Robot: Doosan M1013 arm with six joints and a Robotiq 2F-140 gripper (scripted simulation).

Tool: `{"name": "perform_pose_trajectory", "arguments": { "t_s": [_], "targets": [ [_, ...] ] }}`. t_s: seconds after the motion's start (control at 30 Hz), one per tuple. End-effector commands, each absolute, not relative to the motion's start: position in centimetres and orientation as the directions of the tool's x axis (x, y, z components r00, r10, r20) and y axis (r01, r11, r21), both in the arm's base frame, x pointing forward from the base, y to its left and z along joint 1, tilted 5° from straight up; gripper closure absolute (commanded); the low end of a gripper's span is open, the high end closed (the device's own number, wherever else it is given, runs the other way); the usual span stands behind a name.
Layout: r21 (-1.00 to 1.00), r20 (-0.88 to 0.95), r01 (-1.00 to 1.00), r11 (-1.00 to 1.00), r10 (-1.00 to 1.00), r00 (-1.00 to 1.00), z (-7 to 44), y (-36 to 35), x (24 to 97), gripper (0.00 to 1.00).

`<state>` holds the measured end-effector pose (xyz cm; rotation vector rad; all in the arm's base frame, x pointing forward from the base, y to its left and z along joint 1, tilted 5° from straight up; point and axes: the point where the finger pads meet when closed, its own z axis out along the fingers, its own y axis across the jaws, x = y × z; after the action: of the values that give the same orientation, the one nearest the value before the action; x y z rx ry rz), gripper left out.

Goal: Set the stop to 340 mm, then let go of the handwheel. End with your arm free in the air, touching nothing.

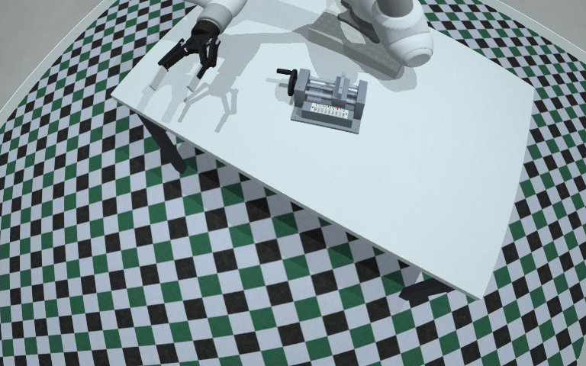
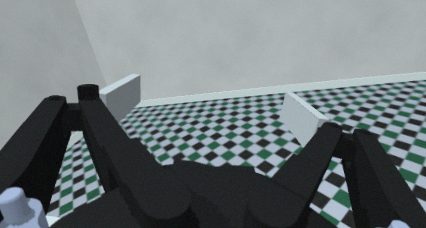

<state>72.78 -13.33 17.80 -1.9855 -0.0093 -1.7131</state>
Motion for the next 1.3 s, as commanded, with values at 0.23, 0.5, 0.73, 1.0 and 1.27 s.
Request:
{"name": "perform_pose_trajectory", "arguments": {
  "t_s": [0.23,0.5,0.73,1.0,1.27],
  "targets": [
    [-0.371,0.926,0.329,-0.868,-0.319,0.203,23.0,-13.8,72.8,0.0],
    [-0.371,0.926,0.329,-0.868,-0.319,0.203,24.0,-13.9,72.9,0.0],
    [-0.392,0.916,0.338,-0.855,-0.331,0.225,24.0,-13.1,72.7,0.0],
    [-0.567,0.807,0.373,-0.734,-0.404,0.432,23.3,-6.6,70.5,0.0],
    [-0.736,0.611,0.294,-0.611,-0.412,0.676,21.8,-0.1,66.5,0.0]
  ]
}}
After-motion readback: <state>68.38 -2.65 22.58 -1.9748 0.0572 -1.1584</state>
